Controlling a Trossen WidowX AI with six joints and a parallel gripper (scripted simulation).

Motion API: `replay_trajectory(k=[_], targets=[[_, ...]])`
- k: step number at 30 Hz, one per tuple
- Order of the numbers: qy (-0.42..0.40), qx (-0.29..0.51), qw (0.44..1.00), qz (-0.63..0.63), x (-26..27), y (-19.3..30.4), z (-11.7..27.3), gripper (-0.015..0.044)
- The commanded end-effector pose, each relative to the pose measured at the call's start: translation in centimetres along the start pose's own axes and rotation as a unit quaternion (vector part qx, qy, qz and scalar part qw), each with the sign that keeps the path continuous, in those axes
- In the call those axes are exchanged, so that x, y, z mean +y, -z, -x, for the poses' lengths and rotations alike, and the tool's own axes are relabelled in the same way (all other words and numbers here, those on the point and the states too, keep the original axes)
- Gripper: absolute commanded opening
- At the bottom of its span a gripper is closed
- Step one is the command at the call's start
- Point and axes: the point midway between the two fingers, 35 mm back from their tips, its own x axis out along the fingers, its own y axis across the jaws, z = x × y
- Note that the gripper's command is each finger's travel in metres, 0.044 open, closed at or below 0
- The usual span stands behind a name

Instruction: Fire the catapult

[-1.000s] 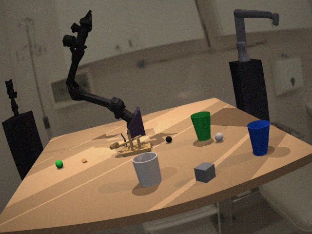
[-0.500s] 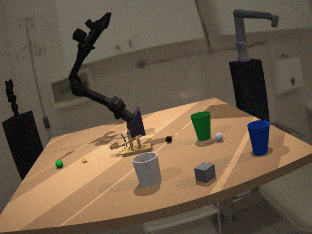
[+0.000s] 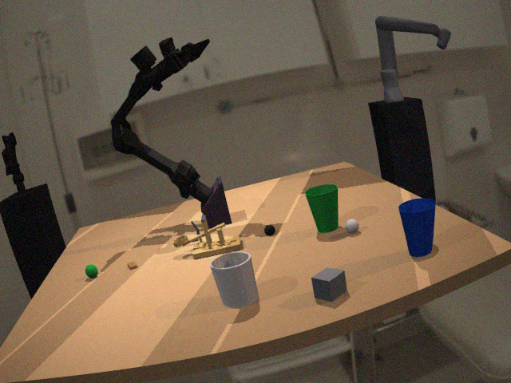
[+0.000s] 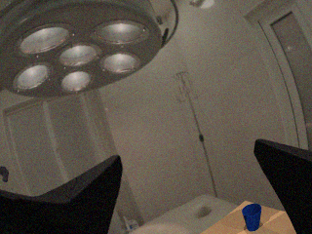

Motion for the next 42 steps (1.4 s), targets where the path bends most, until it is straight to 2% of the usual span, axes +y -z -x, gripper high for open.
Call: replay_trajectory(k=[1, 10, 20, 31, 42], targets=[[0.028, 0.055, 0.998, 0.012, -1.7, 3.1, -1.0, 0.0440], [0.080, 0.187, 0.978, 0.041, -5.4, 10.2, -2.0, 0.0440], [0.111, 0.336, 0.932, 0.076, -8.9, 18.0, -1.1, 0.0440], [0.110, 0.495, 0.855, 0.111, -11.8, 25.7, 1.9, 0.0440], [0.071, 0.635, 0.756, 0.144, -13.4, 31.7, 6.6, 0.0440]])
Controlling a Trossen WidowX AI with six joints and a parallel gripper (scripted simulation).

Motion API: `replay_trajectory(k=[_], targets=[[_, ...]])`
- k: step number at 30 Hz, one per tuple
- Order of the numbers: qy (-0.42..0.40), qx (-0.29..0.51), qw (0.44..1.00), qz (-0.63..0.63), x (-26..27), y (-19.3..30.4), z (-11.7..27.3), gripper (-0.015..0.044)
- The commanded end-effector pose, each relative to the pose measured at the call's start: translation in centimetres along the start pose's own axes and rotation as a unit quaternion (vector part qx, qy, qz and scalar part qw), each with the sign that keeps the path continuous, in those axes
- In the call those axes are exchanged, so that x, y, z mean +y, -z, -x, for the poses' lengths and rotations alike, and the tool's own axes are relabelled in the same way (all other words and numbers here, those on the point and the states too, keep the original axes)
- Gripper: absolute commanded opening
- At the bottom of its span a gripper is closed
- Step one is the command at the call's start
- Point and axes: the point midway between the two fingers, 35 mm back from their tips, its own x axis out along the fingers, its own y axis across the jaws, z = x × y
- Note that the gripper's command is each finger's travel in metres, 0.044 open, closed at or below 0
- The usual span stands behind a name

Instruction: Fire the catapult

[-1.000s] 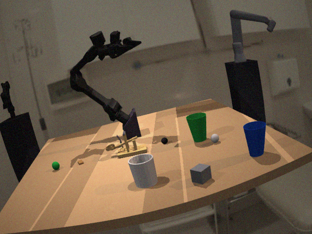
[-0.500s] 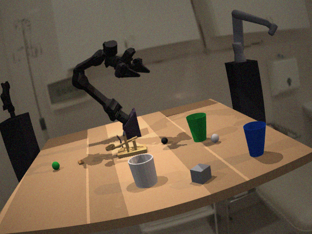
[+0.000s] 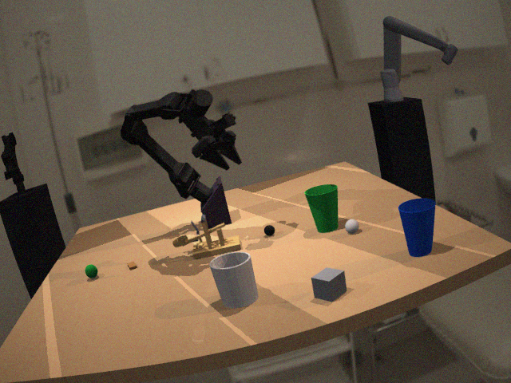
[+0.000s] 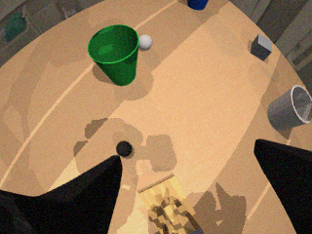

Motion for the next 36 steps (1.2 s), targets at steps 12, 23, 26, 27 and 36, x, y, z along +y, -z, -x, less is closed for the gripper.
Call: replay_trajectory(k=[12, 23, 26, 27, 36], targets=[[-0.061, 0.200, 0.970, 0.124, 1.0, 8.5, -4.0, 0.0440], [-0.095, 0.263, 0.944, 0.175, 1.2, 11.2, -4.8, 0.0440], [-0.095, 0.263, 0.944, 0.175, 1.3, 12.4, -6.9, 0.0440], [-0.094, 0.264, 0.944, 0.175, 1.4, 13.1, -7.9, 0.0440], [-0.094, 0.264, 0.944, 0.175, 1.6, 13.9, -9.3, 0.0440]])
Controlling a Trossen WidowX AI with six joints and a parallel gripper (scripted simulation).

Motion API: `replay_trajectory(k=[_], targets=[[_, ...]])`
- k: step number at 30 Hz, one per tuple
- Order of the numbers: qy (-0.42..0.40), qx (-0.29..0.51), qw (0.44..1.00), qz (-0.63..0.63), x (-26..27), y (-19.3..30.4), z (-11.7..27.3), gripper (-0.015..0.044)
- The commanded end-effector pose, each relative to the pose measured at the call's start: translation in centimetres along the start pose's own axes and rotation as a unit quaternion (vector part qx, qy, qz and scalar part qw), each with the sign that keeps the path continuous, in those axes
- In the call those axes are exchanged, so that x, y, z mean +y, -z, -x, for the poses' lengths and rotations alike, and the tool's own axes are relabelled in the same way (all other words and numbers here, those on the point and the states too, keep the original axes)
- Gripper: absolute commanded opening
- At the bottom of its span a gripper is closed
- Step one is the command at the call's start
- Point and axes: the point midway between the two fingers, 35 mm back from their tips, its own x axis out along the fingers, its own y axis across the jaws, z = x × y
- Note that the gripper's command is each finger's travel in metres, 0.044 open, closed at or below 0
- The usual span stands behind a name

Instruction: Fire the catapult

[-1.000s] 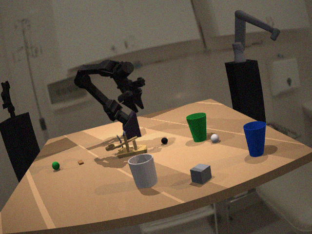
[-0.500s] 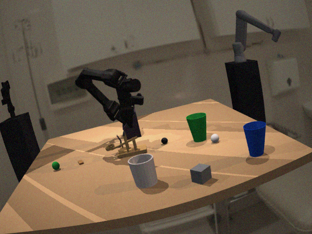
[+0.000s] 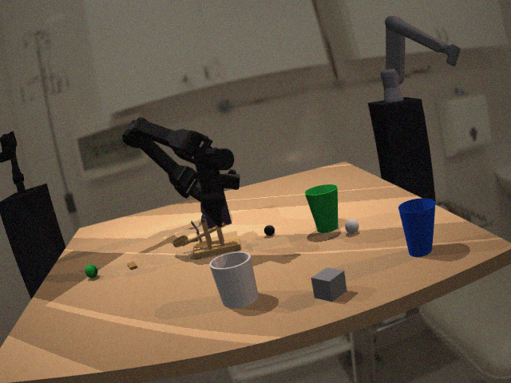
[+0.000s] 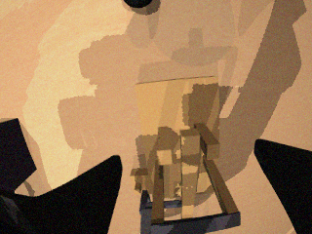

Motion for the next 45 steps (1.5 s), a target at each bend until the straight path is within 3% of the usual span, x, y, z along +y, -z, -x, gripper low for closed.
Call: replay_trajectory(k=[1, 31, 42, 45], targets=[[0.001, 0.003, 1.000, 0.002, 0.0, 0.1, -0.6, 0.0440], [0.002, 0.004, 1.000, 0.002, 0.0, 0.1, -5.3, 0.0440], [0.001, 0.001, 1.000, -0.002, -0.2, 0.0, -4.9, 0.0151], [0.001, 0.001, 1.000, -0.002, -0.2, 0.0, -4.9, 0.0131]])
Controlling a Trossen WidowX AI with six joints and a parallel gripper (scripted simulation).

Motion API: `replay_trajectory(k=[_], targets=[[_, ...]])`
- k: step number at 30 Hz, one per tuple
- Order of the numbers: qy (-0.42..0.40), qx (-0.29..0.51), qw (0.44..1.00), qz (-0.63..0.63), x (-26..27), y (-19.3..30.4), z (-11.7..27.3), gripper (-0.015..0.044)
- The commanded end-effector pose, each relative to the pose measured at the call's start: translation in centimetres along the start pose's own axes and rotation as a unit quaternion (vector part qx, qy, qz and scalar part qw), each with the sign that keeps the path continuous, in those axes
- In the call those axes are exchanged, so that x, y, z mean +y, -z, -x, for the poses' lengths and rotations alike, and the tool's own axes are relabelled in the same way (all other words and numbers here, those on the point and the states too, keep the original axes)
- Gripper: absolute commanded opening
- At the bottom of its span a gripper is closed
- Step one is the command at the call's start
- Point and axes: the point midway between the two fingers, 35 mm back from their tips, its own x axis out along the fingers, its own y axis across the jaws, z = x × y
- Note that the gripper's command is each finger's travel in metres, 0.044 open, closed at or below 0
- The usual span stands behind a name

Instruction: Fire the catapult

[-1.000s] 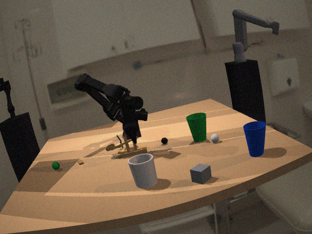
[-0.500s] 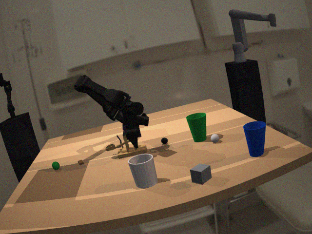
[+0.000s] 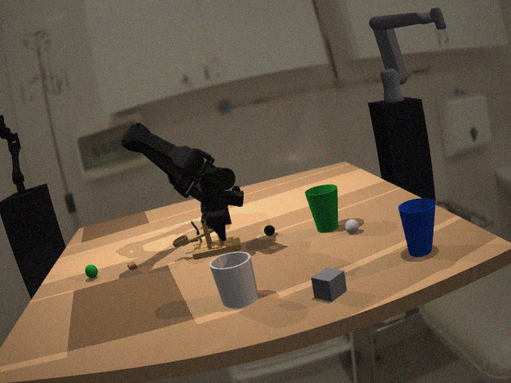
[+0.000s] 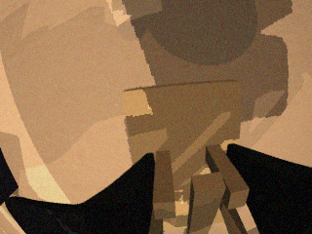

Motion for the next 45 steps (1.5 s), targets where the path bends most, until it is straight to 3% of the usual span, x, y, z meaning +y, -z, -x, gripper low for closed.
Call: replay_trajectory(k=[1, 4, 8, 13, 33, 45], targets=[[0.001, 0.000, 1.000, 0.000, -0.1, 0.0, 0.0, 0.0125], [0.001, -0.001, 1.000, 0.000, -0.1, 0.0, 0.3, 0.0085], [0.000, -0.001, 1.000, 0.000, 0.0, -0.1, 4.7, 0.0000], [0.000, -0.001, 1.000, -0.011, -0.1, -0.1, 5.0, 0.0000], [0.002, 0.000, 0.939, -0.344, -4.9, -2.2, 4.8, 0.0000], [0.002, 0.000, 0.933, -0.359, -5.6, -2.0, 4.4, 0.0000]])
